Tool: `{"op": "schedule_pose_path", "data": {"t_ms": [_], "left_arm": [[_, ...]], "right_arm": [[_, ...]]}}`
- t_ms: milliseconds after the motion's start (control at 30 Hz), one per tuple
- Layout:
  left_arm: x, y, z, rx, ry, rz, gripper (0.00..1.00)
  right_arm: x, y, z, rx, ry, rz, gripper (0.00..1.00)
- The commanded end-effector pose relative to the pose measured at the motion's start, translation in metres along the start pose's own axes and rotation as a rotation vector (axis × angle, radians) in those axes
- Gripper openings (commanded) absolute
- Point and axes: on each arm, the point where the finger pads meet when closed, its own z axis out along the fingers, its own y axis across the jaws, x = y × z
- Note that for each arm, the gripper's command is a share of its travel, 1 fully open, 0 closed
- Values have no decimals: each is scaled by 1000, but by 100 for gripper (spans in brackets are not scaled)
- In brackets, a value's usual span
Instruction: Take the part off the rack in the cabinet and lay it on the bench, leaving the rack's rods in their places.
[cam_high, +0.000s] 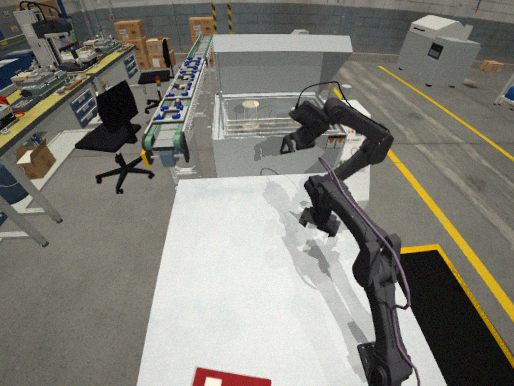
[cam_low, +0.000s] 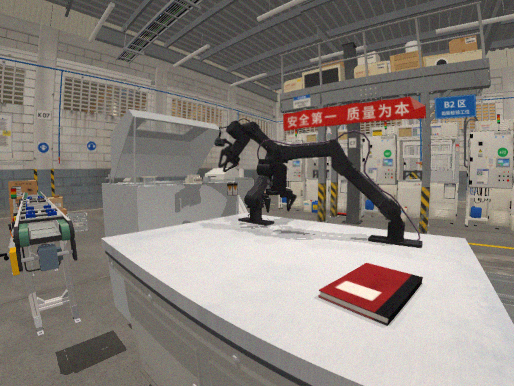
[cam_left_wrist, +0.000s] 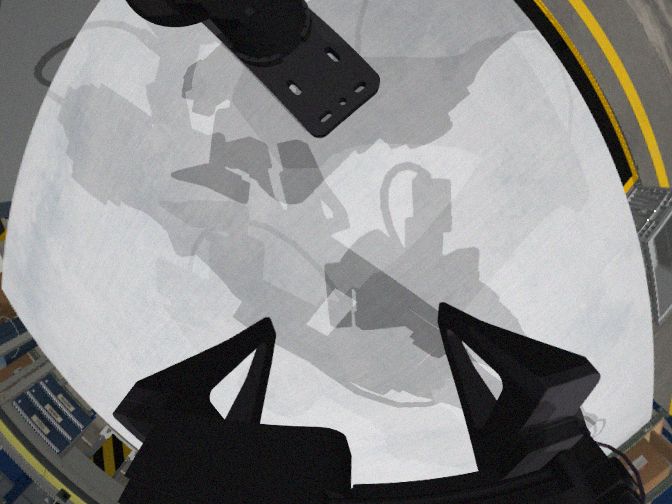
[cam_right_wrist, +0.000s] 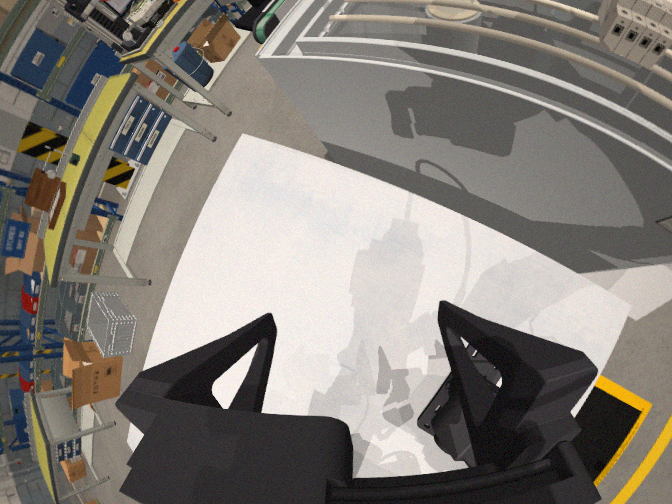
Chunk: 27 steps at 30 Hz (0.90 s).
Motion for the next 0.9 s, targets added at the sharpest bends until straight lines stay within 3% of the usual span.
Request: {"op": "schedule_pose_path", "data": {"t_ms": [0,567,600,867], "left_arm": [[-3,1,-7,-14,-15,2,100],[-4,0,-8,-10,-21,2,100],[-4,0,-8,-10,-21,2,100],[-4,0,-8,-10,-21,2,100]], "right_arm": [[-2,2,-1,-5,-7,2,100],[-5,1,-4,-7,-21,3,100],[-5,1,-4,-7,-21,3,92],[-5,1,-4,-7,-21,3,92]]}}
